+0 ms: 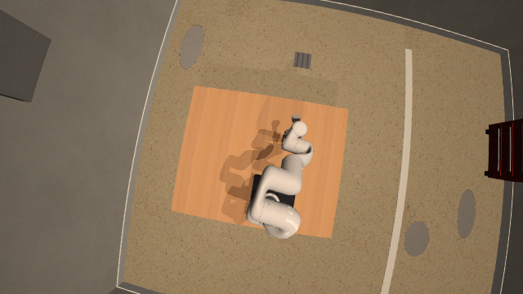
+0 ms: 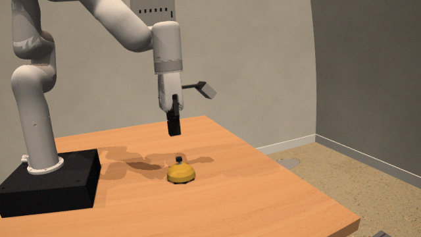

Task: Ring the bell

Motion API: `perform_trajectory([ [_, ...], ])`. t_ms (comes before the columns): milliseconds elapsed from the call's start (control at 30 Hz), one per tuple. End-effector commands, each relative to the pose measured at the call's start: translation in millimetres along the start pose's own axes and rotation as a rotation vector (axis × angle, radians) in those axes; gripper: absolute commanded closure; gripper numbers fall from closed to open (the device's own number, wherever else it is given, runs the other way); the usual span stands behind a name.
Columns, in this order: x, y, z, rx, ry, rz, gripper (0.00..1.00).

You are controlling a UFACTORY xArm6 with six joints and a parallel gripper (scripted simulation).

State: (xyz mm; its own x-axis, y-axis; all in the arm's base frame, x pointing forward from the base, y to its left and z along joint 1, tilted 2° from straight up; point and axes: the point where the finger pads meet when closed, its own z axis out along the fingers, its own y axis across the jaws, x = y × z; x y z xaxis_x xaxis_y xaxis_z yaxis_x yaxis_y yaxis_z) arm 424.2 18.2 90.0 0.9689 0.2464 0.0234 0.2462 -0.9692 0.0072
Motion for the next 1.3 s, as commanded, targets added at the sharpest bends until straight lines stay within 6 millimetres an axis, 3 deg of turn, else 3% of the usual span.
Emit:
perform_trajectory([
  [0,1.4,0.3,-1.3,-0.001,0.004,0.0,1.0],
  [667,2.0,0.5,11.2,-0.001,0.004,0.0,1.0],
  [1267,3.1,0.9,39.6,-0.001,0.004,0.0,1.0],
])
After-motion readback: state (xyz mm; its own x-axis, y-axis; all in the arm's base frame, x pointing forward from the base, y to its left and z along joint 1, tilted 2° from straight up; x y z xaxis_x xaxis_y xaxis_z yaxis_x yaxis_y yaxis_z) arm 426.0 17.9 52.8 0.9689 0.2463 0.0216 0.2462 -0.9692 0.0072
